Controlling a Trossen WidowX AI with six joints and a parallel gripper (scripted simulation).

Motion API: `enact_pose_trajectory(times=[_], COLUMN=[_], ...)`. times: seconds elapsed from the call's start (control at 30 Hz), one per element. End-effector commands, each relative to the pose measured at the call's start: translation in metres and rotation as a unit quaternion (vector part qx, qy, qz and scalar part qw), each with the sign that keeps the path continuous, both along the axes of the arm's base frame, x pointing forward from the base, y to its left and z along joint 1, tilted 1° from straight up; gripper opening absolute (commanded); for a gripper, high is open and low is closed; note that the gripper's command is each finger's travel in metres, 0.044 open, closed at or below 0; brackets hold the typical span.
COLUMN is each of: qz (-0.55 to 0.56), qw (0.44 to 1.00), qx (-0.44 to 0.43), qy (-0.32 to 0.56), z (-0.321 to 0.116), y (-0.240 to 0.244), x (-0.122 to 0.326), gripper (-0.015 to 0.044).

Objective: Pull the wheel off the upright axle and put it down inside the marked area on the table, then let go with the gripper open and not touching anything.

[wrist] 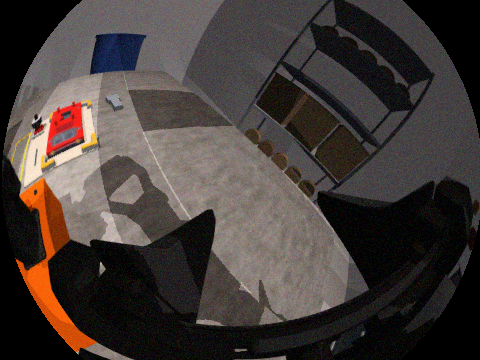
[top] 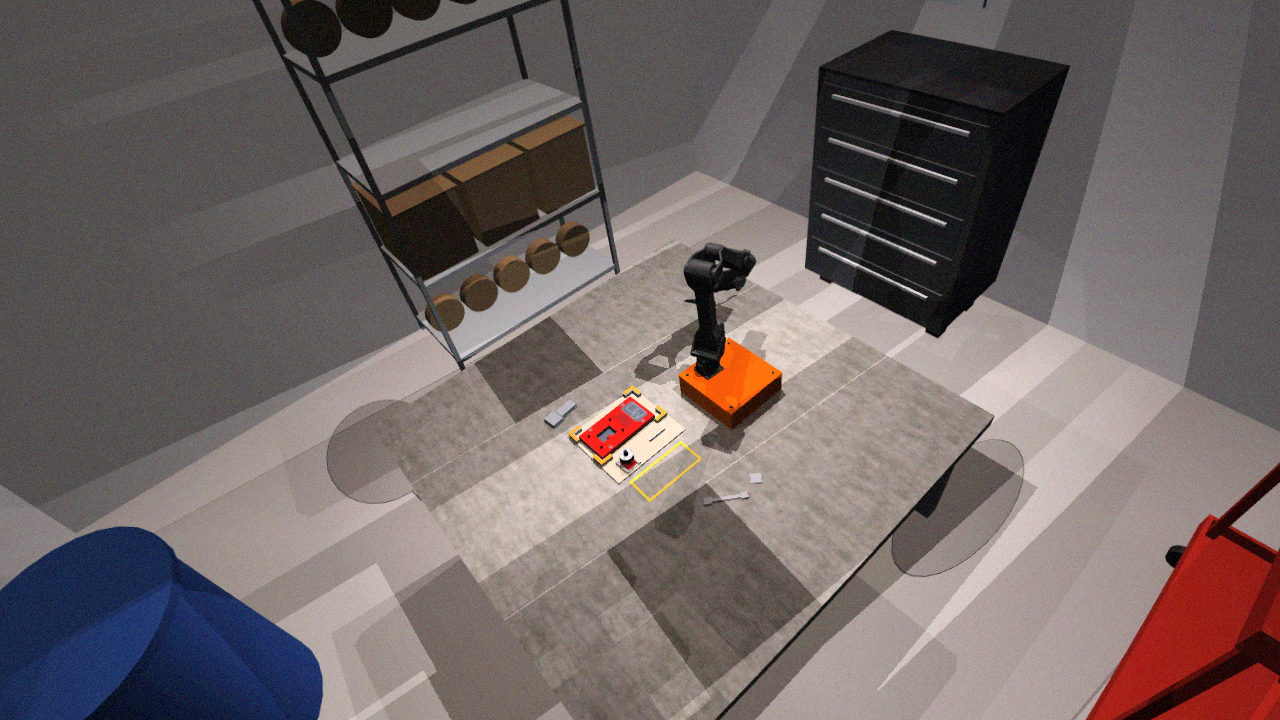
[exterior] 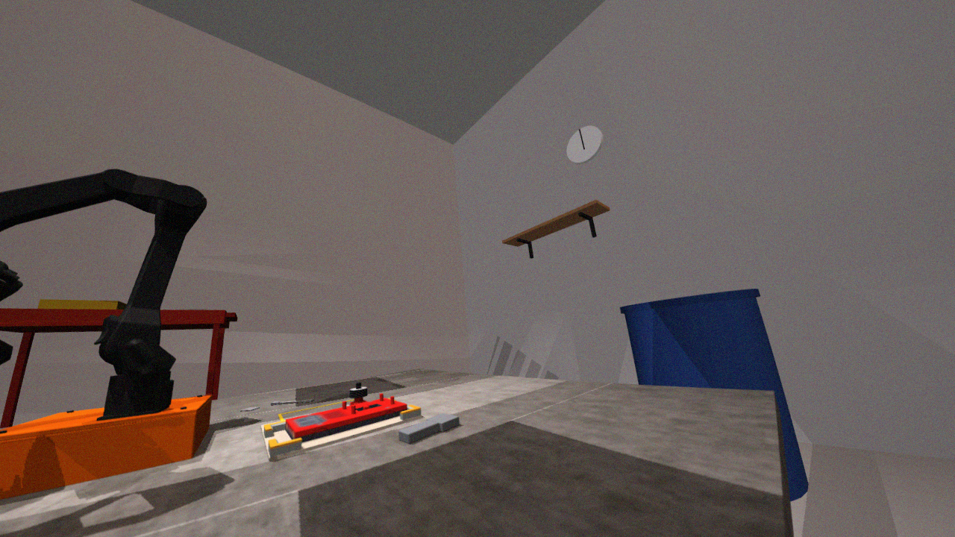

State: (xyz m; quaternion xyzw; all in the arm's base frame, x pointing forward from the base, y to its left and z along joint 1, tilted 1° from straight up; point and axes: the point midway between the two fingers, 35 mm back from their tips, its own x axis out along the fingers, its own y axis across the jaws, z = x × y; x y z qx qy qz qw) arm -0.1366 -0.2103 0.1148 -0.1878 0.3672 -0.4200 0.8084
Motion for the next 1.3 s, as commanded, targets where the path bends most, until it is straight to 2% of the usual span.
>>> enact_pose_trajectory(times=[0.0,0.1,0.33,0.6,0.7,0.97,1.27], qz=[0.001,0.018,0.051,0.049,0.040,-0.019,-0.026], qw=[1.000,0.998,0.968,0.904,0.893,0.829,0.798], qx=[0.005,0.060,0.212,0.388,0.425,0.545,0.598], qy=[0.000,-0.023,-0.127,-0.172,-0.142,-0.128,-0.069], z=[-0.001,-0.009,-0.015,-0.021,-0.027,-0.030,-0.034], y=[0.000,-0.011,-0.044,-0.063,-0.068,-0.063,-0.033], x=[0.001,0.014,0.069,0.143,0.166,0.241,0.302], gripper=[0.0374,0.0300,0.0300,0.0300,0.0300,0.0300,0.0300])
